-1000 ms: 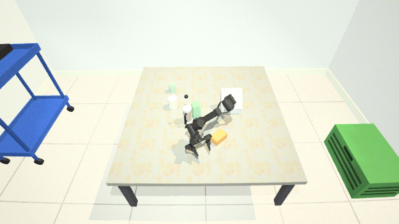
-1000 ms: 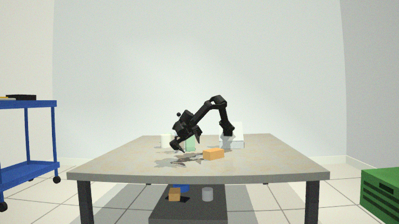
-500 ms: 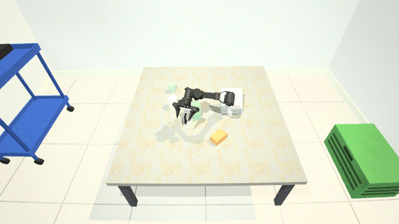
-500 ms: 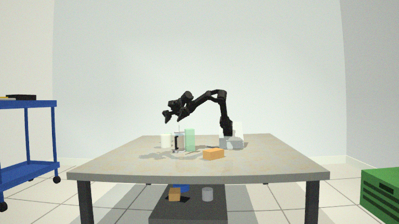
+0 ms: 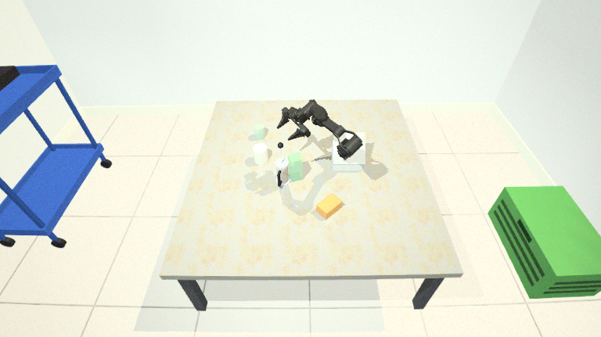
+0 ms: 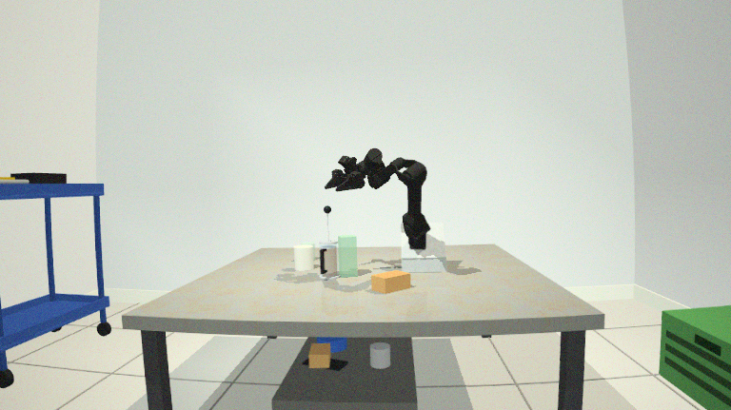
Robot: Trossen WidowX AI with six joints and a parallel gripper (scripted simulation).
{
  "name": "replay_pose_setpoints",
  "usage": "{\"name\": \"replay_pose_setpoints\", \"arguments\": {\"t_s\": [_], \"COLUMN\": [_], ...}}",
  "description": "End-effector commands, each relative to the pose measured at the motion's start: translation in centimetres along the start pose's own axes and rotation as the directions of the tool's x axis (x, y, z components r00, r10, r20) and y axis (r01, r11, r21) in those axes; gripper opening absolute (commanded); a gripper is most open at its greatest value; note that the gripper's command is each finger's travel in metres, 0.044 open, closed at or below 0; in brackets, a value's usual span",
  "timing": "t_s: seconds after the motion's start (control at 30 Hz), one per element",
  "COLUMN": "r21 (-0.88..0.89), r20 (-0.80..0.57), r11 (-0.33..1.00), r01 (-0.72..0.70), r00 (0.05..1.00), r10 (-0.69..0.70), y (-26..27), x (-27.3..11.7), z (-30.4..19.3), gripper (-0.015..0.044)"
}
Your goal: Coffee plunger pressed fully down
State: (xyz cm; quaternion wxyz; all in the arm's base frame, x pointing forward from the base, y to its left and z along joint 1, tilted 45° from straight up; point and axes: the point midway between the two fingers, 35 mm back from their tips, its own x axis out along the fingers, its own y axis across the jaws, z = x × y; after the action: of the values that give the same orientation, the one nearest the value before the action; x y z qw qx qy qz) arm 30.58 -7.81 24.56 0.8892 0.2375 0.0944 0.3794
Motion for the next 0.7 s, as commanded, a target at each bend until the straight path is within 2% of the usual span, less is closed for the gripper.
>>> {"name": "replay_pose_setpoints", "arguments": {"t_s": [0.0,0.3,0.67], "r21": [0.014,0.119,0.209], "r20": [0.016,0.060,-0.061], "r11": [0.999,0.987,0.954], "r01": [0.050,0.105,0.215], "r00": [0.999,0.992,0.976], "r10": [-0.050,-0.112,-0.207], "y": [-0.4,-0.8,0.8], "x": [-1.9,-0.5,0.9], "z": [-0.5,-0.6,-5.3], "gripper": [0.0440,0.0440,0.0440]}}
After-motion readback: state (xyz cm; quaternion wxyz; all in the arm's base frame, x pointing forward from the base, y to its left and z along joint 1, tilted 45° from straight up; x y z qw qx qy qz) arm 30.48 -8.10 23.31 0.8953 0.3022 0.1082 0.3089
